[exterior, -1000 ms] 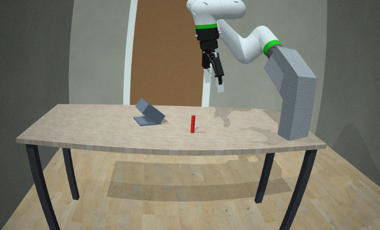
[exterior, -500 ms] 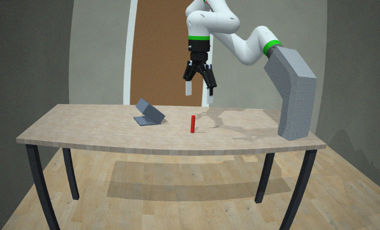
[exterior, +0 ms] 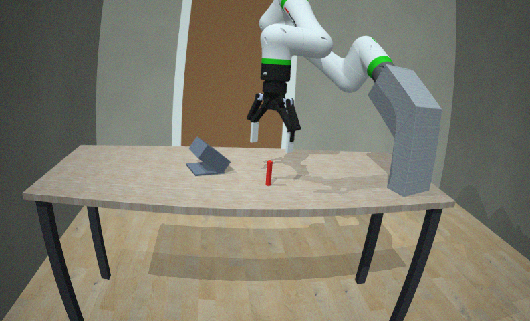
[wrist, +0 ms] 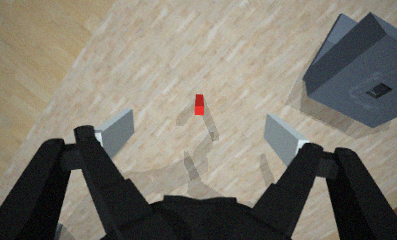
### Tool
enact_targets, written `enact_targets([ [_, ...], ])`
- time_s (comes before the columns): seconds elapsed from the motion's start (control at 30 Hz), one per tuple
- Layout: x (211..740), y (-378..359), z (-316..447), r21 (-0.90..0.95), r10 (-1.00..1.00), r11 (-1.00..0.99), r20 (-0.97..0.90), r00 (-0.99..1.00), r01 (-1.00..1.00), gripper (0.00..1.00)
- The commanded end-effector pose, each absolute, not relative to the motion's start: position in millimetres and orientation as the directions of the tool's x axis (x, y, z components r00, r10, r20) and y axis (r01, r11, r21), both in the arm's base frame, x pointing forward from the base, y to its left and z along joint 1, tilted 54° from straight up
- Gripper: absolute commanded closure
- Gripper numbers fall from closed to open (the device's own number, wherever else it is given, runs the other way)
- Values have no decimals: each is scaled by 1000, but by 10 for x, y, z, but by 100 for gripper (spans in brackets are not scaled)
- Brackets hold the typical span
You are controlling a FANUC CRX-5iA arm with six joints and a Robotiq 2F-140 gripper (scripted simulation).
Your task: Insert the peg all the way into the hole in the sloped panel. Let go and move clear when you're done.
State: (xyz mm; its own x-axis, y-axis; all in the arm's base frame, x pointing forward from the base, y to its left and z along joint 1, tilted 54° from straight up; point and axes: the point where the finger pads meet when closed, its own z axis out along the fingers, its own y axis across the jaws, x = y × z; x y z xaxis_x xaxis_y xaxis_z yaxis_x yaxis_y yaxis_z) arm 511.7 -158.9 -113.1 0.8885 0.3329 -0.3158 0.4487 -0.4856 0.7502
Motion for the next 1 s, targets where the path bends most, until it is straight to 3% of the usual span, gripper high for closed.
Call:
enact_targets([
  [0.0, 5123, -1629, -1162, 750, 333, -486, -315, 888, 449, 0],
  [0.97, 5166, -1966, -1403, 750, 334, -486, -315, 888, 449, 0],
])
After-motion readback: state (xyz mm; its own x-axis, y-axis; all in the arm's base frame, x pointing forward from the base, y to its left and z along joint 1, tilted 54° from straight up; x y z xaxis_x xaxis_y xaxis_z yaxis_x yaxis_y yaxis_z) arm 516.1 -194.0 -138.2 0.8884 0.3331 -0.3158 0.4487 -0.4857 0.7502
